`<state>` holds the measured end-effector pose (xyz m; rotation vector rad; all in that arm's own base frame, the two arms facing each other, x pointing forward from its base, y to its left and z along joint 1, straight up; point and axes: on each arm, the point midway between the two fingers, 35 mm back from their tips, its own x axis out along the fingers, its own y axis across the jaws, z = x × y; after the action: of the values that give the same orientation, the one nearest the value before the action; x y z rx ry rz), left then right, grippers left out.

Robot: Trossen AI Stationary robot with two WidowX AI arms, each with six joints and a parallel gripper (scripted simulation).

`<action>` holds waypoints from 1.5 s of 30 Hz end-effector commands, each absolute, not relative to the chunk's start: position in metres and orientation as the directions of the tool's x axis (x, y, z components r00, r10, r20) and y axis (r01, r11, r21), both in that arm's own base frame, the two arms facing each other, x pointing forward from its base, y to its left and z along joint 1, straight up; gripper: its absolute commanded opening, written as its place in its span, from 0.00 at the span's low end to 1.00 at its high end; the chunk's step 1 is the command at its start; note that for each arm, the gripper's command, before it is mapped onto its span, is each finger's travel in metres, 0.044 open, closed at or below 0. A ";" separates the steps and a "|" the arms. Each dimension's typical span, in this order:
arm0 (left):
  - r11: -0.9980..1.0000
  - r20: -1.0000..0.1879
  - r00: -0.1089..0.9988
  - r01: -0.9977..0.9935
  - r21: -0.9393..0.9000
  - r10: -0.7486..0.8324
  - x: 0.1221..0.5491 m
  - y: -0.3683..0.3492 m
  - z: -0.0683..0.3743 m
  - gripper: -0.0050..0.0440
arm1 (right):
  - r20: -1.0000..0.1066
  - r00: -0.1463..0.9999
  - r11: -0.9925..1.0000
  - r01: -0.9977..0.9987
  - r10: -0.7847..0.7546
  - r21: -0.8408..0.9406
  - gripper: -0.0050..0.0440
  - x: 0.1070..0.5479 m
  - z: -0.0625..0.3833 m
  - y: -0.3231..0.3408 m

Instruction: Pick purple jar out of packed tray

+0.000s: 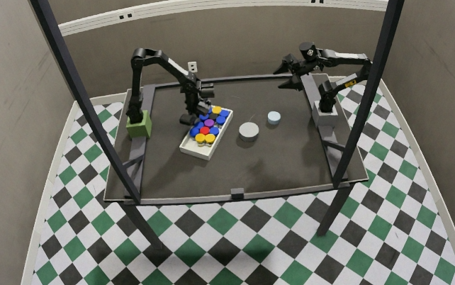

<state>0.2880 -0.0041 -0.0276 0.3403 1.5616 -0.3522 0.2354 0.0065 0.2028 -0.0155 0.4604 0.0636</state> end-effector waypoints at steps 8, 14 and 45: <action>0.906 -0.999 0.047 0.424 0.019 0.000 0.302 -0.002 -0.005 0.61 | -0.426 0.903 0.998 -0.065 0.058 -0.001 1.00 0.235 0.210 0.006; 0.906 -0.999 0.047 0.424 0.020 0.000 0.301 -0.003 0.012 0.61 | -0.426 0.903 0.998 -0.065 0.058 -0.001 1.00 0.235 0.210 0.006; 0.879 -0.990 0.088 -0.457 -0.138 -0.110 0.350 -0.036 0.022 0.76 | -0.412 0.911 1.000 -0.005 0.005 0.000 1.00 0.273 0.208 -0.005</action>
<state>0.3391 -0.0349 0.0145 -0.3645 1.4969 0.1606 0.2676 -0.0014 0.1978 -0.0050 0.4557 0.0217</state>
